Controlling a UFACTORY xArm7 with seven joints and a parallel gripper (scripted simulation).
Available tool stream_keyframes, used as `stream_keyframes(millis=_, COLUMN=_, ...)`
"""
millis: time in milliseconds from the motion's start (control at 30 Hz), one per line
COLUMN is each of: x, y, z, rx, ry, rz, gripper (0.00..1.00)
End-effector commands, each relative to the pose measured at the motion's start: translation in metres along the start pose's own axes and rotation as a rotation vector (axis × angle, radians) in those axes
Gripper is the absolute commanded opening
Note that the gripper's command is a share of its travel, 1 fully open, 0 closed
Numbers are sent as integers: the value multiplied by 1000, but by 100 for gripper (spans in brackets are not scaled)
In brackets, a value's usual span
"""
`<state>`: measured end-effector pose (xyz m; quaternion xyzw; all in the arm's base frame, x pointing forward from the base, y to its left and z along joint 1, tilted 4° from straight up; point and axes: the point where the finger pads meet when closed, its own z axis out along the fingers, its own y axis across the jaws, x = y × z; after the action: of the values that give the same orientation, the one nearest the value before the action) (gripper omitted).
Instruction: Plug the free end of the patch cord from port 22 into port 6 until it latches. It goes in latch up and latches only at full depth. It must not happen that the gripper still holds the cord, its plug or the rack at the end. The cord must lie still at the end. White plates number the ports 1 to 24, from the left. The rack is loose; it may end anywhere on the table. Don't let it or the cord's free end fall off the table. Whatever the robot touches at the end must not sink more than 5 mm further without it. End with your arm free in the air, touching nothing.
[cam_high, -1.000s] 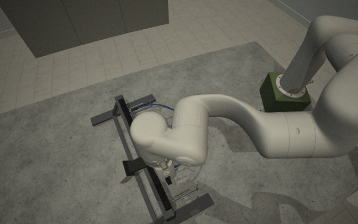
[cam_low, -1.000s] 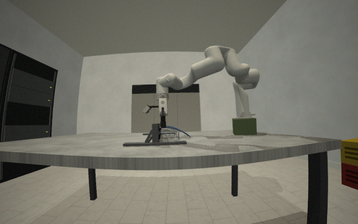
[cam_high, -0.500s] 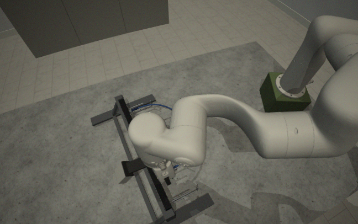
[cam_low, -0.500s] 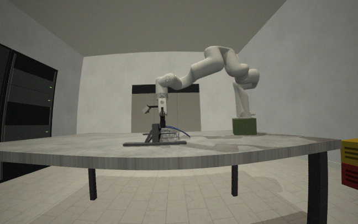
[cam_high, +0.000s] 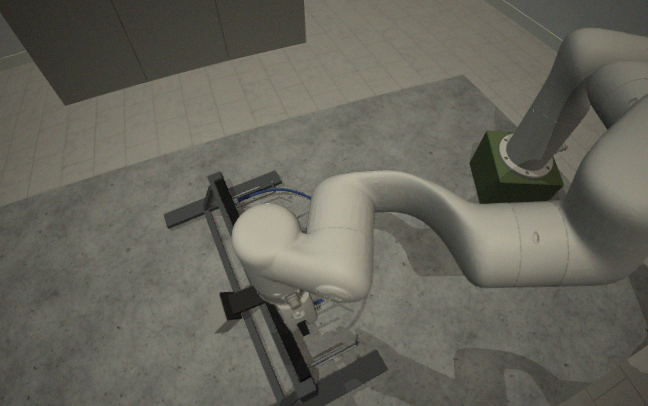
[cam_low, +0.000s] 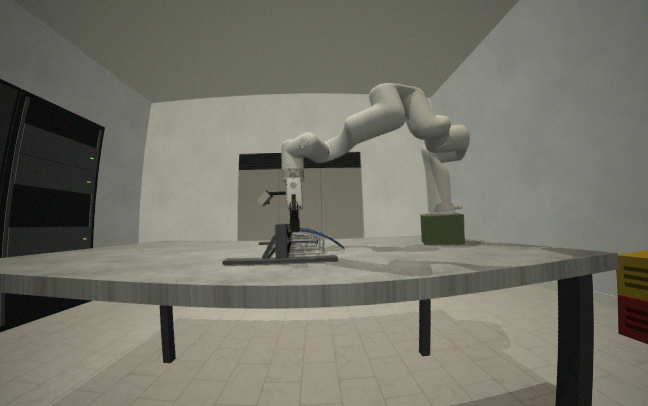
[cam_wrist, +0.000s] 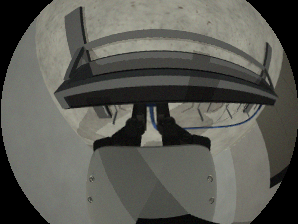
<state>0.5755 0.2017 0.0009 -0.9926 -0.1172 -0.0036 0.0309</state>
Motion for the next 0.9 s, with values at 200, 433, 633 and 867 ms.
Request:
stream_keyframes(millis=200, x=1, y=0, z=-2, rx=0, ry=3, rz=0, gripper=0)
stream_keyframes(millis=433, x=1, y=0, z=-2, rx=-1, ry=4, rz=0, gripper=38)
stream_keyframes(millis=633, x=1, y=0, z=-2, rx=-1, ry=4, rz=0, gripper=38)
stream_keyframes(millis=867, x=1, y=0, z=-2, rx=-1, ry=4, rz=0, gripper=38)
